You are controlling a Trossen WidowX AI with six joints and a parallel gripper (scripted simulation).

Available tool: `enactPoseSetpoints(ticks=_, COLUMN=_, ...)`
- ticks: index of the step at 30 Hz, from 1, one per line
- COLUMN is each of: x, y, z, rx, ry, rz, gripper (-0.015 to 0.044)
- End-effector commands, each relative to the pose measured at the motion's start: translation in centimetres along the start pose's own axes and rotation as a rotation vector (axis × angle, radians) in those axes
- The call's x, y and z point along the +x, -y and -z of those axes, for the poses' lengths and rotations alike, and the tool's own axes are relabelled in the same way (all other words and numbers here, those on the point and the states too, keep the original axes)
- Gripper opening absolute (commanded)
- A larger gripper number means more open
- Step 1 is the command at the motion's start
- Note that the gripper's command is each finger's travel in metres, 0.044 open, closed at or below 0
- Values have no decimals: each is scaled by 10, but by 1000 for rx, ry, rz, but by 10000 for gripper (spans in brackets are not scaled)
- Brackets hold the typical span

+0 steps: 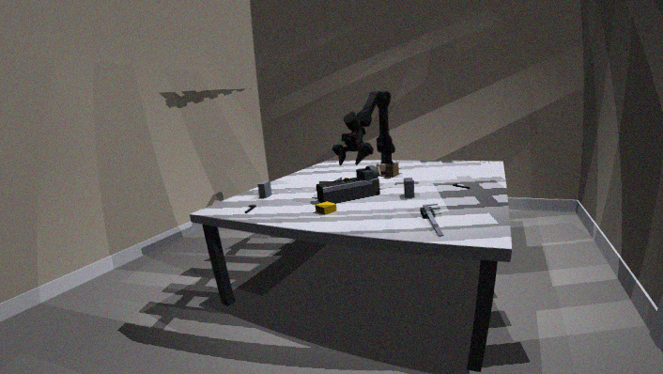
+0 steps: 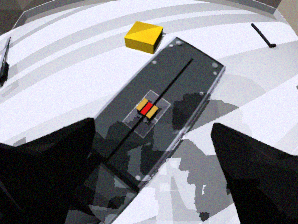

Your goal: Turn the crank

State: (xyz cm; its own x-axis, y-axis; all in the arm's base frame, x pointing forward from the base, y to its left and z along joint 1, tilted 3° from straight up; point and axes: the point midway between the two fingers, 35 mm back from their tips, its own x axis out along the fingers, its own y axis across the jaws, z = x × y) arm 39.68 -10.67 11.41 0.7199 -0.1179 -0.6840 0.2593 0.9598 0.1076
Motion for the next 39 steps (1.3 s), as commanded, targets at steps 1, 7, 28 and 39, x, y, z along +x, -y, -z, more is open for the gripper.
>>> enactPoseSetpoints(ticks=1, x=0, y=0, z=0, rx=0, ry=0, rz=1, gripper=387)
enactPoseSetpoints(ticks=7, x=0, y=0, z=0, rx=0, ry=0, rz=1, gripper=230)
enactPoseSetpoints(ticks=28, x=0, y=0, z=0, rx=0, ry=0, rz=1, gripper=0)
enactPoseSetpoints(ticks=39, x=0, y=0, z=0, rx=0, ry=0, rz=0, gripper=53)
